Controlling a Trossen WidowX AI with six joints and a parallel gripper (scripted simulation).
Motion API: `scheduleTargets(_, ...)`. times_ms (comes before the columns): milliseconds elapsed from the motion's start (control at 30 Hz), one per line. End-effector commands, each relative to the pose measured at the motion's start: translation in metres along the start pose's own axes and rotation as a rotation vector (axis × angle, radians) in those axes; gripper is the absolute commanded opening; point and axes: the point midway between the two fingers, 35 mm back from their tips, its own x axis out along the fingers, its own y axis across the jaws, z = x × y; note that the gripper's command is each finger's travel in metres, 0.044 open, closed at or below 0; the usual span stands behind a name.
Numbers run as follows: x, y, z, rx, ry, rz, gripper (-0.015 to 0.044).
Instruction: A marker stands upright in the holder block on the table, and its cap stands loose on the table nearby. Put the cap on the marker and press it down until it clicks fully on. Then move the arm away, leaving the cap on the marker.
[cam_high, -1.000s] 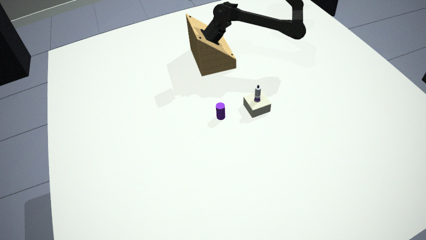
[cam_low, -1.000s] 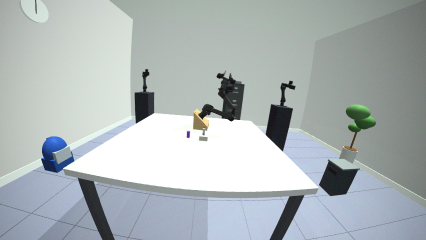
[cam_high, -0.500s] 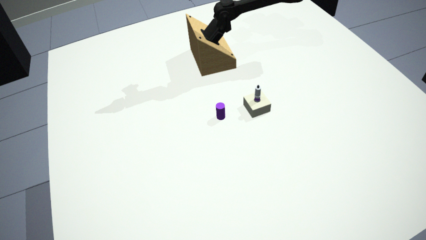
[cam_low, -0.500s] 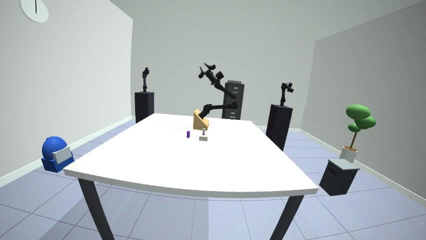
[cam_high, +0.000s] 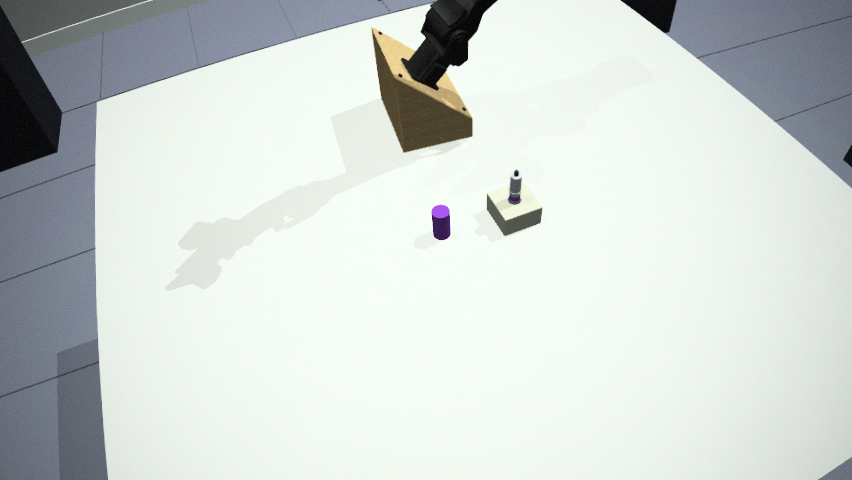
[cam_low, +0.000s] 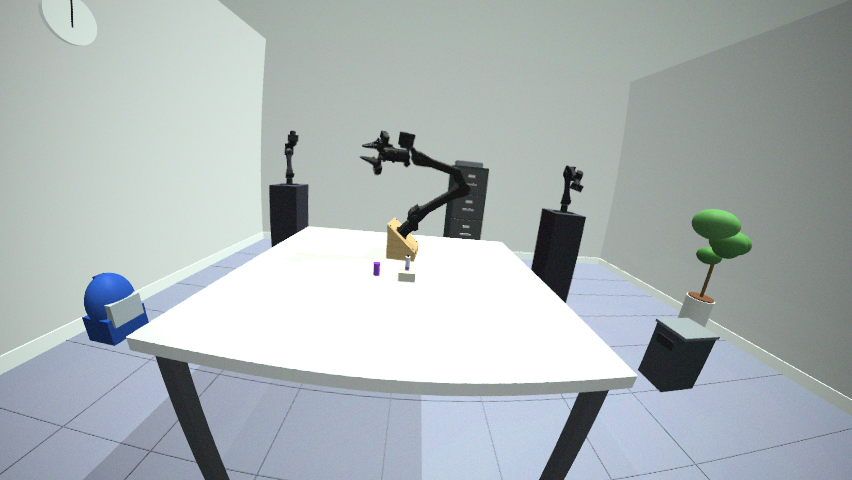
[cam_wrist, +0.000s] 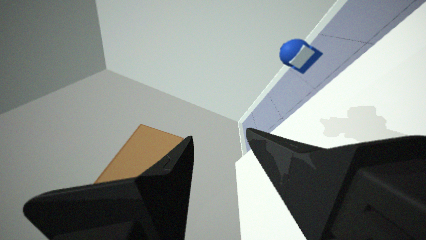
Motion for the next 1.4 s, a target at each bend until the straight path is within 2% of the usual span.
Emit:
scheduleTargets(0, 0.029, -0.027, -0.067, -0.191, 0.25, -0.157, 0.0244)
scheduleTargets(167, 0.043, -0.064, -0.142, -0.409, 0.54, -0.307, 0.0244)
scheduleTargets(333, 0.037, -0.106, -0.209, -0.619, 0.839, -0.438, 0.0244)
scheduleTargets(600, -0.011, -0.186, -0.3, -0.936, 1.423, -0.639, 0.0244)
scheduleTargets(667, -0.022, -0.199, -0.312, -0.974, 1.523, -0.67, 0.0244)
scheduleTargets(967, -0.025, -0.202, -0.311, -0.979, 1.536, -0.673, 0.0244)
scheduleTargets(1100, -0.025, -0.23, -0.326, -0.978, 1.537, -0.673, 0.0244)
scheduleTargets(1367, -0.026, -0.243, -0.33, -0.978, 1.537, -0.673, 0.0244)
